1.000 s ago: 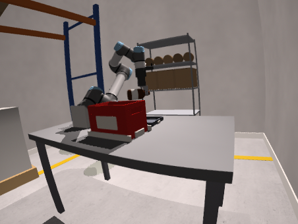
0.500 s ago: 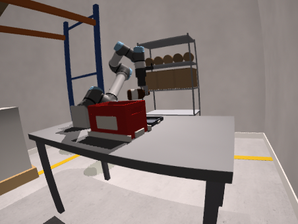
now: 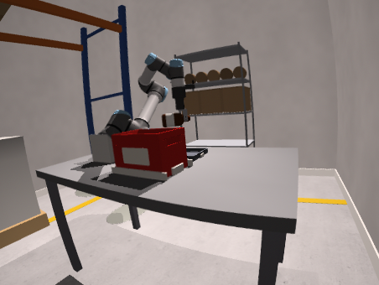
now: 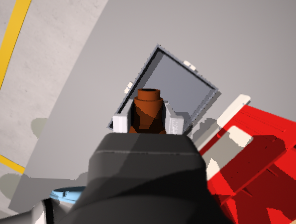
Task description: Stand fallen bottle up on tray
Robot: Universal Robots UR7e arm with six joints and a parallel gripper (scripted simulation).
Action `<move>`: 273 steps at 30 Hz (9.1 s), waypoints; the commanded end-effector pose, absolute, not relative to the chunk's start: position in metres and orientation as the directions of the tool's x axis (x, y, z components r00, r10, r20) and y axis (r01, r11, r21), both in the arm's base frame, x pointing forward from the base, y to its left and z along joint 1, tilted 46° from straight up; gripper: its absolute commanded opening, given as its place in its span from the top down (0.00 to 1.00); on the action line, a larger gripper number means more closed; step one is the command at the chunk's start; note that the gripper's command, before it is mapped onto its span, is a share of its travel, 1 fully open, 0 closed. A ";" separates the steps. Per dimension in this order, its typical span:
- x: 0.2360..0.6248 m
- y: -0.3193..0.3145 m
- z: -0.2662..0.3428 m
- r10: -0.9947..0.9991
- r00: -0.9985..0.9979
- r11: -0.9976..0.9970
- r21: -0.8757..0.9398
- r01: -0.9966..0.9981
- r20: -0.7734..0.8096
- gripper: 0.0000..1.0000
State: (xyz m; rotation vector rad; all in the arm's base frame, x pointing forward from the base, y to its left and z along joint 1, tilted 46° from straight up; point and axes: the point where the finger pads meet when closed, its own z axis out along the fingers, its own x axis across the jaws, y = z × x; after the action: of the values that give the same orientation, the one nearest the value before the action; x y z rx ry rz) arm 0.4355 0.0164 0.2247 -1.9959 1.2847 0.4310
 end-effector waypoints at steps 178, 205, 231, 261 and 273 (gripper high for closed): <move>0.436 0.016 0.226 -0.681 -0.134 0.164 0.028 -0.986 -0.720 1.00; 0.436 0.016 0.226 -0.619 -0.375 0.329 0.205 -0.922 -0.690 1.00; 0.436 0.016 0.226 -0.615 -0.384 0.335 0.213 -0.918 -0.688 1.00; 0.437 0.016 0.226 -0.573 -0.486 0.403 0.289 -0.868 -0.660 1.00; 0.436 0.016 0.226 -0.513 -0.601 0.478 0.377 -0.793 -0.613 1.00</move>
State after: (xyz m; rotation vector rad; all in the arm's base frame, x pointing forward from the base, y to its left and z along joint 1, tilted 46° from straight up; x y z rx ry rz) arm 0.4359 0.0159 0.2249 -1.1475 2.2625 0.8928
